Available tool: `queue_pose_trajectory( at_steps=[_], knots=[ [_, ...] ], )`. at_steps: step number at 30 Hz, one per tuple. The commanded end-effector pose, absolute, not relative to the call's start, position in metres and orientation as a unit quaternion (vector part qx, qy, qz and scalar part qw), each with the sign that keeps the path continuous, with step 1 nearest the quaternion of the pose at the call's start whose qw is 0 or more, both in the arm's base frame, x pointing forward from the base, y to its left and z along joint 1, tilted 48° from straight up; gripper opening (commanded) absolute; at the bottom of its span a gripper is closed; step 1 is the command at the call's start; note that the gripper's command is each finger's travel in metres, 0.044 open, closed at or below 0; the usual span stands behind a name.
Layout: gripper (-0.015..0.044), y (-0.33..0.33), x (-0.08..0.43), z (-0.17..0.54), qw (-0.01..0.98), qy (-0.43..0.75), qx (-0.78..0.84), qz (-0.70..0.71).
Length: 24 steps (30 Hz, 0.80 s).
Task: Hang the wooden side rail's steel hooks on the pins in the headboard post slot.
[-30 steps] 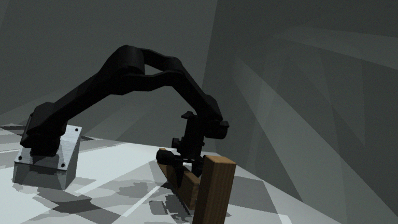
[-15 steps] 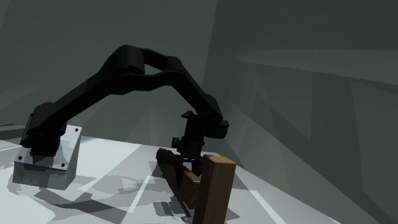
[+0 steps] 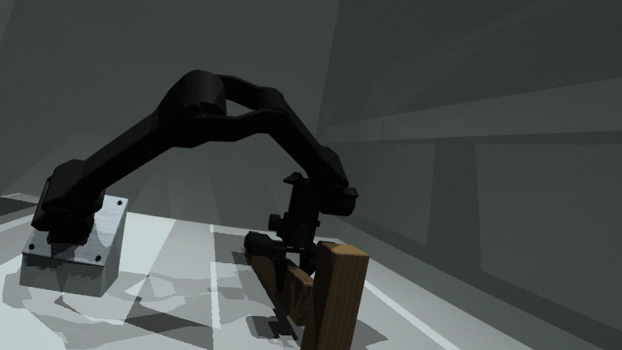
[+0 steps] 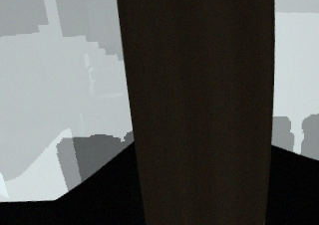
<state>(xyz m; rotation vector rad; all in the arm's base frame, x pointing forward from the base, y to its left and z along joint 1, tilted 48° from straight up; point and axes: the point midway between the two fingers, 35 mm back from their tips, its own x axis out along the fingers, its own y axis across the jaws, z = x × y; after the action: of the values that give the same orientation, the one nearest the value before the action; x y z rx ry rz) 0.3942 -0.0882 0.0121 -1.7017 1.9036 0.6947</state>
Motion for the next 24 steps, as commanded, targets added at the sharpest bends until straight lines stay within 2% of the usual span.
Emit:
queue_pose_trajectory(
  at_steps=[1,24],
  knots=[
    [0.0,-0.0795,0.3982,0.0171,0.25,0.689,-0.63,0.257],
    [0.0,-0.078,0.3984,0.0184,0.25,0.689,-0.63,0.257]
  ],
)
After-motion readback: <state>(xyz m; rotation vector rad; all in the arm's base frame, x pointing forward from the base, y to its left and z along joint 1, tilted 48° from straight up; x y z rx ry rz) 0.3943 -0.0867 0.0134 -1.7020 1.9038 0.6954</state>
